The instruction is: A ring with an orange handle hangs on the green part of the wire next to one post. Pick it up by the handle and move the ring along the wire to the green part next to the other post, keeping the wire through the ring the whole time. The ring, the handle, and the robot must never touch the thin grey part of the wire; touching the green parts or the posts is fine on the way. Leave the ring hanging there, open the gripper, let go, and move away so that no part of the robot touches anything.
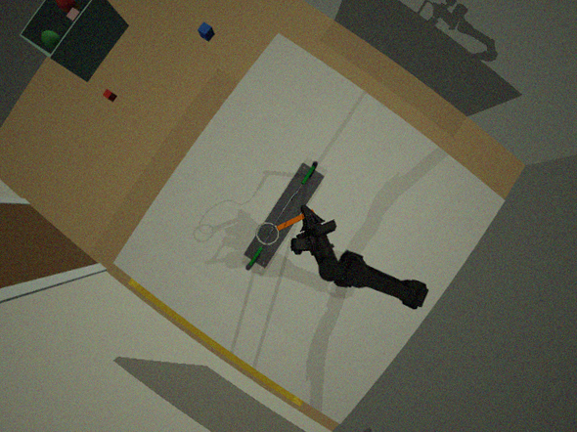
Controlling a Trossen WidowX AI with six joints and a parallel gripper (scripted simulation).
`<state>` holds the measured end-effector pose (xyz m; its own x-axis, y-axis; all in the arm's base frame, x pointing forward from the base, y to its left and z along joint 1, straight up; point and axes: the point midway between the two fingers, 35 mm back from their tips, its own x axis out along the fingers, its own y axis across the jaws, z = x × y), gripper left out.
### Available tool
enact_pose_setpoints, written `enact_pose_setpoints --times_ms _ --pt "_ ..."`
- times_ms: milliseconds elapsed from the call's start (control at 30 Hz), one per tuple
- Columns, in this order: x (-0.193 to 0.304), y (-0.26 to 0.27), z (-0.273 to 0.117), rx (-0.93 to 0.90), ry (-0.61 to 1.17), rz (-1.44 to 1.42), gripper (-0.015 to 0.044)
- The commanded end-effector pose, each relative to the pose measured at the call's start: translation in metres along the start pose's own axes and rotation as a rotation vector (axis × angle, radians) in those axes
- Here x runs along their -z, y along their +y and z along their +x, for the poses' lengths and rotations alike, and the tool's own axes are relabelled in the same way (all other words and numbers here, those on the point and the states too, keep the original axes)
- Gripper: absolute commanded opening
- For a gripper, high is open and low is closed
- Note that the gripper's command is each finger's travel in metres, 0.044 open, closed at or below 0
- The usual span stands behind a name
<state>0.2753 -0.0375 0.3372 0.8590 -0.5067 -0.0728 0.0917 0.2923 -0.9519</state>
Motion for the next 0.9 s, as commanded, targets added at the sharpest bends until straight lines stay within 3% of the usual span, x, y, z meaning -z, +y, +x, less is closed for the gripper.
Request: enact_pose_setpoints --times_ms 0,867 --pt "0.002 -0.005 -0.002 0.044 -0.005 -0.049 -0.0150" --pt "-0.001 -0.019 -0.002 0.248 -0.043 -0.357 -0.0150"
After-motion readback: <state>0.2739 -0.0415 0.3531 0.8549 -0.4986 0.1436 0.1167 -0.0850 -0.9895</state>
